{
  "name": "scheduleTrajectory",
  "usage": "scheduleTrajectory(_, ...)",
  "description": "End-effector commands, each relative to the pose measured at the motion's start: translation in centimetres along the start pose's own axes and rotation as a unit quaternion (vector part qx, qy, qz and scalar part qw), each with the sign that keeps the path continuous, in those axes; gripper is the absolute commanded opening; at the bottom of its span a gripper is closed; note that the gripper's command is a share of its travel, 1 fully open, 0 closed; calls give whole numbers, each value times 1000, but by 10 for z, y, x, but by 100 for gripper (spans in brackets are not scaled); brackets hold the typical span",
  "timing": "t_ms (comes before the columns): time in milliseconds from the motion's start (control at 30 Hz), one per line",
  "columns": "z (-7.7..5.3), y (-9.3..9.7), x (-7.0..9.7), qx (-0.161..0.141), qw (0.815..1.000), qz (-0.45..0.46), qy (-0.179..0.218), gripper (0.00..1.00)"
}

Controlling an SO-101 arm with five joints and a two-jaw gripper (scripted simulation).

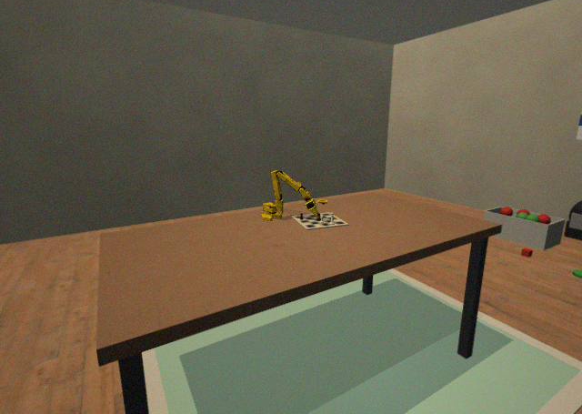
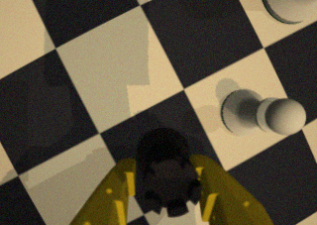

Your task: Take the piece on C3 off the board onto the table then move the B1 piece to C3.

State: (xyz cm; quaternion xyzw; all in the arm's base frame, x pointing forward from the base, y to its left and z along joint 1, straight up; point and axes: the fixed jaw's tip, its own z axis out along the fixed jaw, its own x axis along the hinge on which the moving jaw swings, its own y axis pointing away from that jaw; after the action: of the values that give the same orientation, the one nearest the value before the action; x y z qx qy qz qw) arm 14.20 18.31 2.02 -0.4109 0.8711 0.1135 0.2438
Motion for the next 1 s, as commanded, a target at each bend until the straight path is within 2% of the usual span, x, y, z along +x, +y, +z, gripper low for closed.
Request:
scheduleTrajectory(0,-1,2,2,-2,1000,1,-1,12)
scheduleTrajectory(733,-3,1,-1,-1,1000,4,-1,12)
scheduleTrajectory(967,-8,1,-4,-1,1000,4,-1,12)
